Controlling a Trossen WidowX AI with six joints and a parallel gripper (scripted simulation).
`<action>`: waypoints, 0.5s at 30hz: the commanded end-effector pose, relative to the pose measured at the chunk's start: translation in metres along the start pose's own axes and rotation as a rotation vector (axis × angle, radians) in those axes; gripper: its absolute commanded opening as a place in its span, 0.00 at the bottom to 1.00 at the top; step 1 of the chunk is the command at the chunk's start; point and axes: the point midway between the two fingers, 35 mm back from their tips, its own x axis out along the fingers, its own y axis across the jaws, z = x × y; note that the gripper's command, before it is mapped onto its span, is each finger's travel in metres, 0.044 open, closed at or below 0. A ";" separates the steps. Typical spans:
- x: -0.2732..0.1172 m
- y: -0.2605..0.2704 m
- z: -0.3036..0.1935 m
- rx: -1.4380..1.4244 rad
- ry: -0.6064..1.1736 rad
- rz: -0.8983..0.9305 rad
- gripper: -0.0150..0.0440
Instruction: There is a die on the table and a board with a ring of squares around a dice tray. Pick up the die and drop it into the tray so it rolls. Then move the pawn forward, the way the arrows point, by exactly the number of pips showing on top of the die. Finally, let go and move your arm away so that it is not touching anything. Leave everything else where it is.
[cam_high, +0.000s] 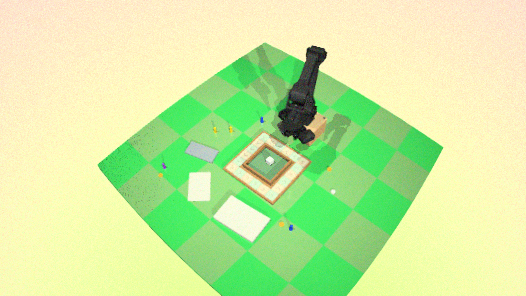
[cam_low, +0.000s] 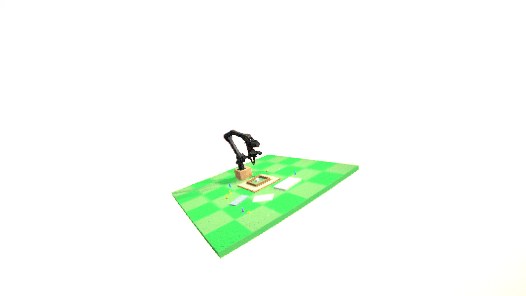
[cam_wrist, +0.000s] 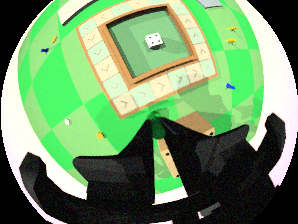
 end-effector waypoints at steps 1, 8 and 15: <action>0.001 -0.005 0.006 -0.001 -0.004 -0.001 0.25; 0.010 -0.020 0.021 -0.001 -0.003 -0.006 0.25; 0.019 -0.037 0.033 -0.001 -0.002 -0.010 0.25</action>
